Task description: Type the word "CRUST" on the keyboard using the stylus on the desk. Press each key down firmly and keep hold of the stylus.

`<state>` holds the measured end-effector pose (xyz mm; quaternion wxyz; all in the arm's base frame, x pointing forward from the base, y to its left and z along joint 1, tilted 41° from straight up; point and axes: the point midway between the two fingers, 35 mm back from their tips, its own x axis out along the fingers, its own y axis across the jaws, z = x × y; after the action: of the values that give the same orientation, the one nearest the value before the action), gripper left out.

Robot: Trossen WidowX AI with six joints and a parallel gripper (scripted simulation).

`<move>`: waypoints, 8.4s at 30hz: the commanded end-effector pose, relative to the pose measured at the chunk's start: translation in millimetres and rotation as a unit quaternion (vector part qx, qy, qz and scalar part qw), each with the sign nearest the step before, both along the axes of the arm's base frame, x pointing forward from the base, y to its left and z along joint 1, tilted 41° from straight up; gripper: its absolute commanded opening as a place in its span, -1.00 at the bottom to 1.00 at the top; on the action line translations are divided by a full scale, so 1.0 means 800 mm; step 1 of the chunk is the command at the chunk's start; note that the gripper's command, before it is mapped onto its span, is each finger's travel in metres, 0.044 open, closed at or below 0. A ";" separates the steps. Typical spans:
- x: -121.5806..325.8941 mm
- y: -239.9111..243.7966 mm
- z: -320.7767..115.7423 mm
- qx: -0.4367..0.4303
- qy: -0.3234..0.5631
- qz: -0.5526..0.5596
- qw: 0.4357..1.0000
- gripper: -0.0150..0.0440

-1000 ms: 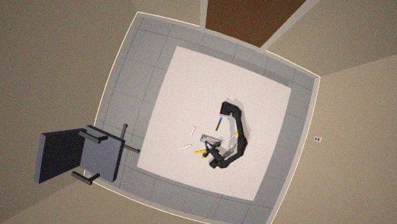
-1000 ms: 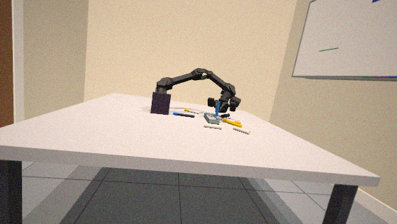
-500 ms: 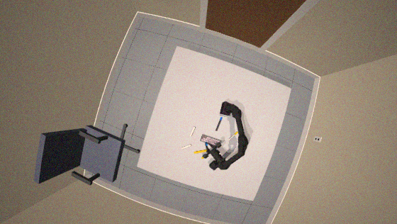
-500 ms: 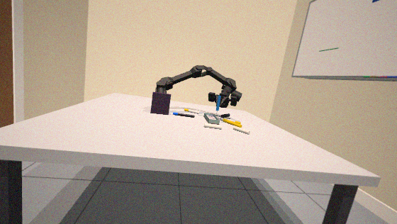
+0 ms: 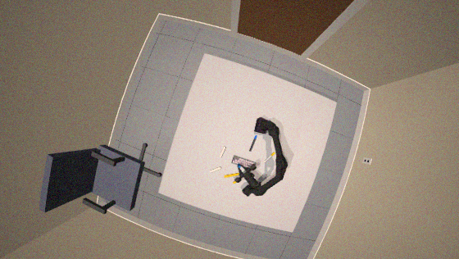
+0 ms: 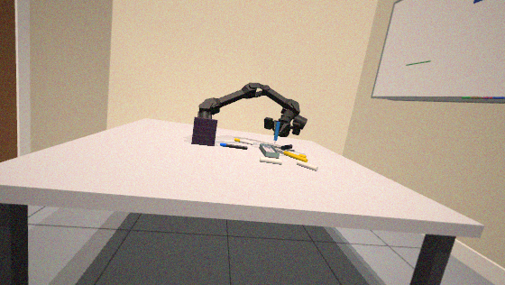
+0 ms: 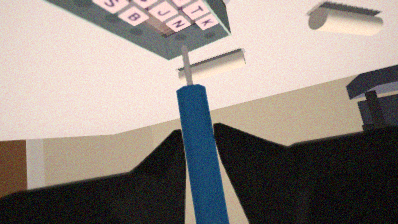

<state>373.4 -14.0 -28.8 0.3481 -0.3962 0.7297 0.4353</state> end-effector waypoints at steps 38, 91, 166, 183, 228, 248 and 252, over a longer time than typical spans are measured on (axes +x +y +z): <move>-0.044 0.035 0.000 0.001 0.002 0.005 1.000 -0.22; -0.046 0.049 -0.016 0.002 0.002 0.005 1.000 -0.22; 0.005 -0.001 -0.033 0.000 0.000 0.005 1.000 -0.22; 0.005 0.003 -0.038 0.000 0.000 0.005 1.000 -0.22; 0.004 0.014 -0.050 0.000 0.000 0.005 1.000 -0.22; 0.006 -0.012 -0.021 -0.001 0.000 0.005 1.000 -0.22; 0.006 -0.018 -0.014 -0.001 0.000 0.005 1.000 -0.22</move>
<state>376.5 -23.2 -48.7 0.3452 -0.3957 0.7304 0.4368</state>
